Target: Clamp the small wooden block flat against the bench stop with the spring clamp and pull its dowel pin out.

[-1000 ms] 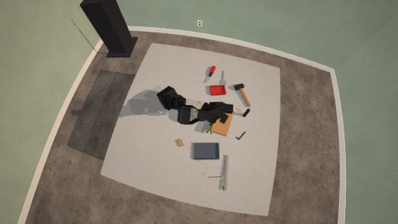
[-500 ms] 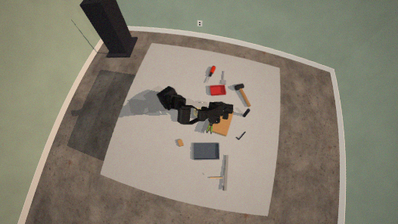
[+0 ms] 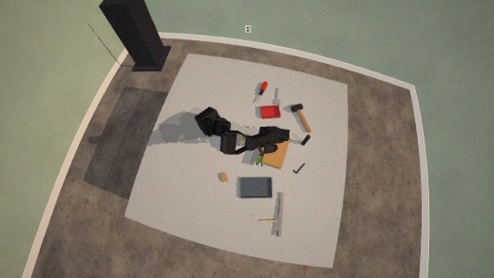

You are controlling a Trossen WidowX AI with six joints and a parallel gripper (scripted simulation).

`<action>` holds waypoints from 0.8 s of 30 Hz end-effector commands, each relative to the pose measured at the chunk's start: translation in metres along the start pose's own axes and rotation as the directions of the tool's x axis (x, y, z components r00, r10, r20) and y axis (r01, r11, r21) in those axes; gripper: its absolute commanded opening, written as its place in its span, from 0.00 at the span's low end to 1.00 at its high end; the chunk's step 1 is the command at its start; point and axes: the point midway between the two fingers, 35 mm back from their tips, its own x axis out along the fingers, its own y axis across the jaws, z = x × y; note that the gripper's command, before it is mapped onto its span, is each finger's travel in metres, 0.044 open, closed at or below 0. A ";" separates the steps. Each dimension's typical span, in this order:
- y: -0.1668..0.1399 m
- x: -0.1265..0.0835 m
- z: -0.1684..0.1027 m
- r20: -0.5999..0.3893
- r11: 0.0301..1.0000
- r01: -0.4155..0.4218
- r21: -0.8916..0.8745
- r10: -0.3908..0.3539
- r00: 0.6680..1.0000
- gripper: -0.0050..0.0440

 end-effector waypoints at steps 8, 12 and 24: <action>0.000 -0.001 0.000 0.000 0.992 0.000 -0.125 0.000 1.000 0.10; 0.000 -0.001 0.000 0.000 0.992 0.000 -0.123 0.000 1.000 0.10; 0.000 -0.002 0.000 0.000 1.000 0.000 0.004 0.000 1.000 0.10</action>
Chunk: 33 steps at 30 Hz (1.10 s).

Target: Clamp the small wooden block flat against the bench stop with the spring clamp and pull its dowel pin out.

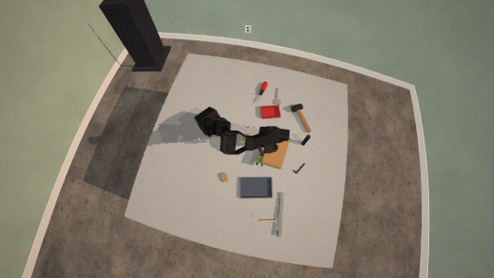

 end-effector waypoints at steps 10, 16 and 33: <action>0.000 -0.002 0.000 0.001 0.972 -0.001 0.233 0.000 1.000 0.10; 0.000 -0.002 0.000 0.001 0.913 -0.001 0.409 0.000 1.000 0.10; 0.000 -0.002 0.000 0.001 0.629 -0.001 0.777 0.000 1.000 0.10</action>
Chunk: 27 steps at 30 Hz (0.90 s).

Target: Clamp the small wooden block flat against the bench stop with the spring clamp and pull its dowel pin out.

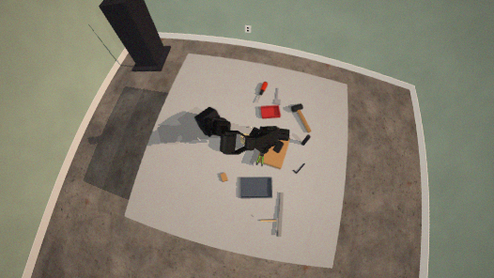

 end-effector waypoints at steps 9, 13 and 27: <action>0.001 -0.001 0.000 -0.001 0.955 -0.001 0.295 0.001 1.000 0.10; 0.001 -0.001 0.000 -0.001 0.921 -0.001 0.390 0.001 1.000 0.10; 0.001 -0.002 0.000 -0.001 0.878 -0.001 0.478 0.001 1.000 0.10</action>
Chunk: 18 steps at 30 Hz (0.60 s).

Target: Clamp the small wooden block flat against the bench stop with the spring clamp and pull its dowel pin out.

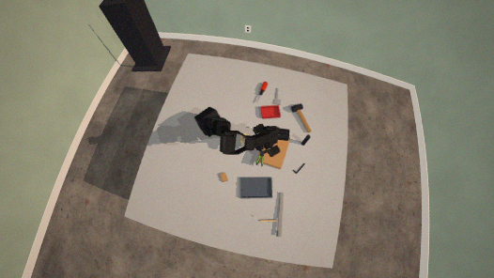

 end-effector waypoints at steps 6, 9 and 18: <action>0.001 -0.001 -0.001 -0.002 1.000 -0.001 -0.029 0.001 1.000 0.10; 0.001 -0.001 -0.001 -0.002 0.997 -0.002 -0.072 0.001 1.000 0.10; 0.001 -0.002 -0.001 -0.002 0.979 -0.002 -0.203 0.001 1.000 0.10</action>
